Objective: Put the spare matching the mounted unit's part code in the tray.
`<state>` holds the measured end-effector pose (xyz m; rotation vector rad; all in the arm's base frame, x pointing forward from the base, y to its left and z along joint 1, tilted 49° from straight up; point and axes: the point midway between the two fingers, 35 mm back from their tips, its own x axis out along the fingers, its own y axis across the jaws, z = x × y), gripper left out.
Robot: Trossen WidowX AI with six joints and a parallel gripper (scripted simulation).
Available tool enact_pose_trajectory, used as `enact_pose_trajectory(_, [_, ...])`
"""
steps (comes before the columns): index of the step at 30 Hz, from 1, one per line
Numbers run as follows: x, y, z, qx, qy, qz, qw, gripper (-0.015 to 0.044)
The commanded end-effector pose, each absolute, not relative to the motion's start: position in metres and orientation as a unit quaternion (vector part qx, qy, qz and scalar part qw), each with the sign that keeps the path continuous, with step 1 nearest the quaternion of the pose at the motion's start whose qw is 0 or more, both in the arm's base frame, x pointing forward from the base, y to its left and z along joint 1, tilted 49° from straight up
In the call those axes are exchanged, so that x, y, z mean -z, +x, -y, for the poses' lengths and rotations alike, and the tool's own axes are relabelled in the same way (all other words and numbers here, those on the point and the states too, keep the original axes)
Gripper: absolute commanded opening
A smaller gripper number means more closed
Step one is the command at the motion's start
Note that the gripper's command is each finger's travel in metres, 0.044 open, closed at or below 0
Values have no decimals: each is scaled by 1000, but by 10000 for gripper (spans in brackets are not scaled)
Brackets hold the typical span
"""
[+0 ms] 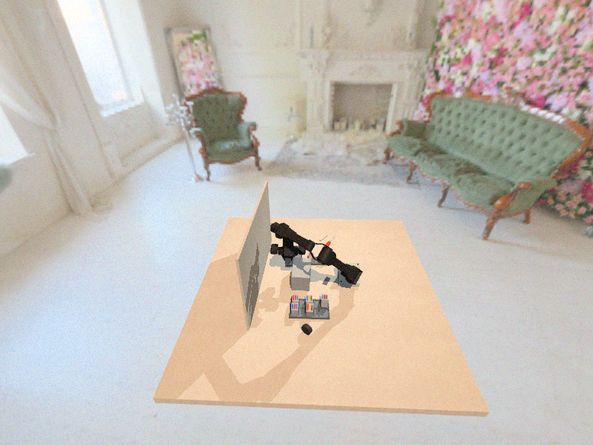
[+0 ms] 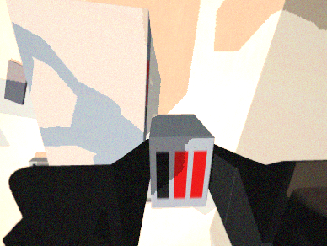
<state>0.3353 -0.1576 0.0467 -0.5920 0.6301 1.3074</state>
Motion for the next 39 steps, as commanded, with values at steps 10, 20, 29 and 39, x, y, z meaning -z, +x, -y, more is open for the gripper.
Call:
enact_pose_trajectory(10, [15, 322, 211, -575, -265, -294, 716, 0])
enact_pose_trajectory(20, [55, 310, 227, -591, -257, -281, 711, 0])
enact_pose_trajectory(29, [93, 295, 236, -605, -249, -264, 708, 0])
enact_pose_trajectory(39, [96, 296, 234, -606, -249, -264, 708, 0])
